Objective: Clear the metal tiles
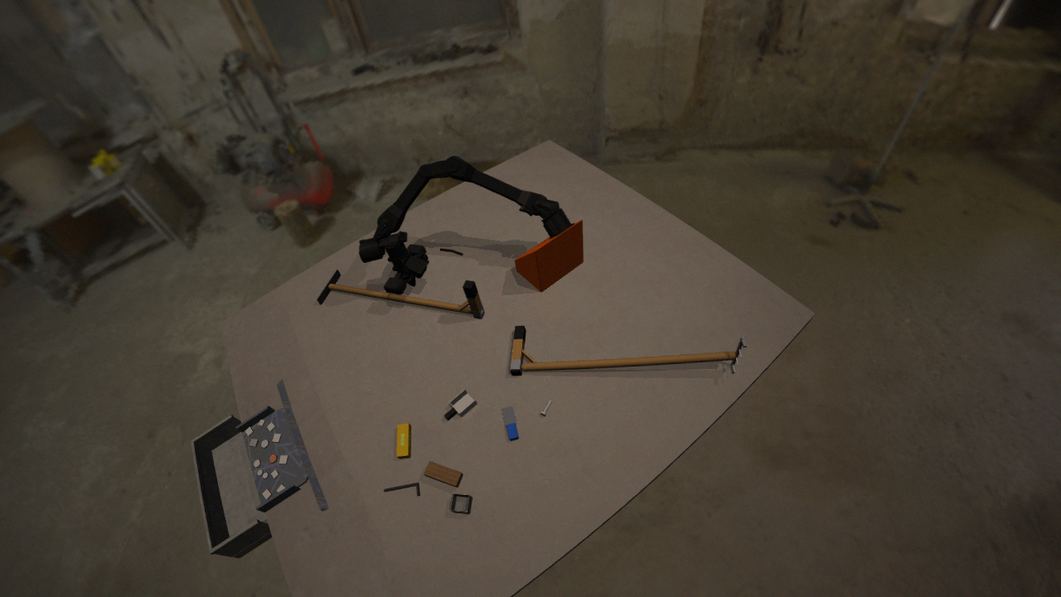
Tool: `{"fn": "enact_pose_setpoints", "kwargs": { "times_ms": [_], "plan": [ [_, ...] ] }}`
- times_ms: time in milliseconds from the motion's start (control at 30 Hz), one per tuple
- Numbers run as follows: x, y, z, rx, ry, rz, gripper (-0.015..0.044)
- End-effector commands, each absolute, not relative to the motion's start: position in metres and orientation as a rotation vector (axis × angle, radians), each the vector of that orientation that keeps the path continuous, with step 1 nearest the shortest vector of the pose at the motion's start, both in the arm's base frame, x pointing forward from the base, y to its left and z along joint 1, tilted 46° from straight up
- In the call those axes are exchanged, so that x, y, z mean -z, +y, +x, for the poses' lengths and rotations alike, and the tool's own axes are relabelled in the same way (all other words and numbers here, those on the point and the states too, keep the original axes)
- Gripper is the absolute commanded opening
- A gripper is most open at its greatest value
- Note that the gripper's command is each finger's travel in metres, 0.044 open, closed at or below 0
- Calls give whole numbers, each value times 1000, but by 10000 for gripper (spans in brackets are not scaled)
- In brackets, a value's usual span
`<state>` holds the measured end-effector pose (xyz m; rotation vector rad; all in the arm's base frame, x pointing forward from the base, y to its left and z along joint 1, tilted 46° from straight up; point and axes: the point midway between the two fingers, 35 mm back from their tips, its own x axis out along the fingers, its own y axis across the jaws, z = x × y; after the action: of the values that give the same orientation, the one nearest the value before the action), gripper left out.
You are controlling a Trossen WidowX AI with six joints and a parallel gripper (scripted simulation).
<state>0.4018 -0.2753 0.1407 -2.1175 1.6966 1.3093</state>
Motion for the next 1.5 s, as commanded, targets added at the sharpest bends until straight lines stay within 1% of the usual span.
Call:
{"fn": "enact_pose_setpoints", "kwargs": {
  "times_ms": [0, 1467],
  "plan": [
    [-135, -280, 399, -1322, 1694, -2117, 0],
    [-122, -270, 438, -1346, 1677, -2142, 0]
  ]
}}
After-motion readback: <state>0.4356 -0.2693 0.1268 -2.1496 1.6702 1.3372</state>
